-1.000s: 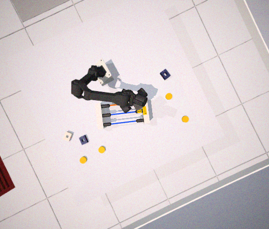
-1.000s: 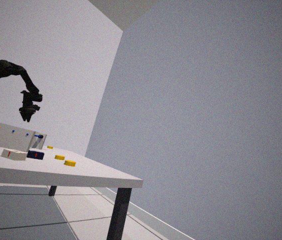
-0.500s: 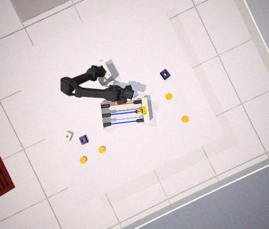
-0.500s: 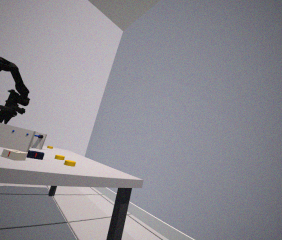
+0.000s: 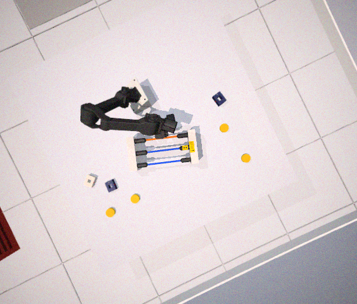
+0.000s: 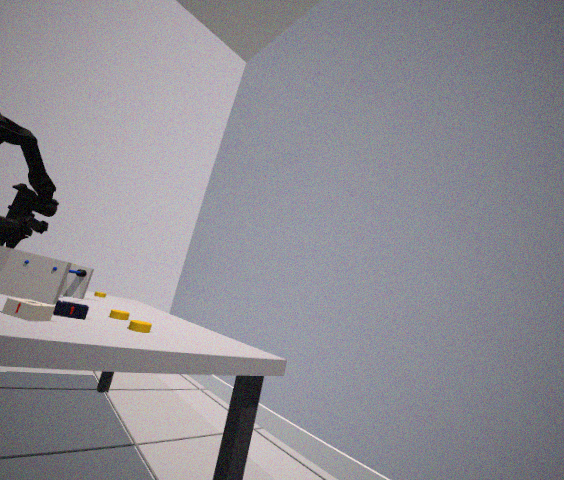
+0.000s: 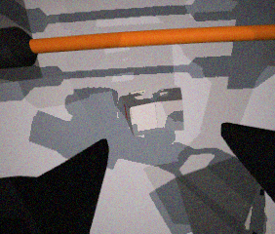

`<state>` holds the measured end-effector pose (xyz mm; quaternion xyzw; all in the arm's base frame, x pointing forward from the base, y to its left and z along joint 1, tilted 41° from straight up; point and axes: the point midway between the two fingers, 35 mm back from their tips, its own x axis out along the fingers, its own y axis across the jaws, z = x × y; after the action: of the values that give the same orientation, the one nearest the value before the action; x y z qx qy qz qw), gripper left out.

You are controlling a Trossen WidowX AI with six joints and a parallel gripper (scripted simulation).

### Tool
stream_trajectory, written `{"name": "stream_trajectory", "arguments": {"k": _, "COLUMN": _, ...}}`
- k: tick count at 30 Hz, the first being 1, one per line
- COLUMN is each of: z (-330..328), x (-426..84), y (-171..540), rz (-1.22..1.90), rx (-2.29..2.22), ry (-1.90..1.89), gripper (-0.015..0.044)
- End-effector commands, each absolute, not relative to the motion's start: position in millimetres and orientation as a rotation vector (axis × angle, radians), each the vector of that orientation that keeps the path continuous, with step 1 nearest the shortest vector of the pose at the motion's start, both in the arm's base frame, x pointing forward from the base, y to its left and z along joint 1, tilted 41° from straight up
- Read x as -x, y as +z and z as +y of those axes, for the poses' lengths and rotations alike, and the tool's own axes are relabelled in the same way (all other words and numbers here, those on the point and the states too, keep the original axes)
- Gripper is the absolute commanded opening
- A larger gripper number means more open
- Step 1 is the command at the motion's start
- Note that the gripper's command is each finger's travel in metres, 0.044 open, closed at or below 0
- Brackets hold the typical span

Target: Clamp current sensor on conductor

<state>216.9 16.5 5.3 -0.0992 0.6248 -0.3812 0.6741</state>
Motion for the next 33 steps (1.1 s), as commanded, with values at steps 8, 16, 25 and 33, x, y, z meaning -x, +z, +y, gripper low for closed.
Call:
{"name": "stream_trajectory", "arguments": {"k": 8, "z": 3, "x": -214, "y": -10, "rz": 1.409, "rx": 0.233, "ry": -0.860, "gripper": 0.0440}}
{"name": "stream_trajectory", "arguments": {"k": 16, "z": -6, "x": -213, "y": -19, "rz": 1.408, "rx": 0.234, "ry": -0.861, "gripper": 0.0440}}
{"name": "stream_trajectory", "arguments": {"k": 25, "z": -13, "x": -211, "y": -26, "rz": 1.408, "rx": 0.235, "ry": -0.862, "gripper": 0.0440}}
{"name": "stream_trajectory", "arguments": {"k": 33, "z": -10, "x": -213, "y": -24, "rz": 1.405, "rx": 0.225, "ry": -0.862, "gripper": 0.0269}}
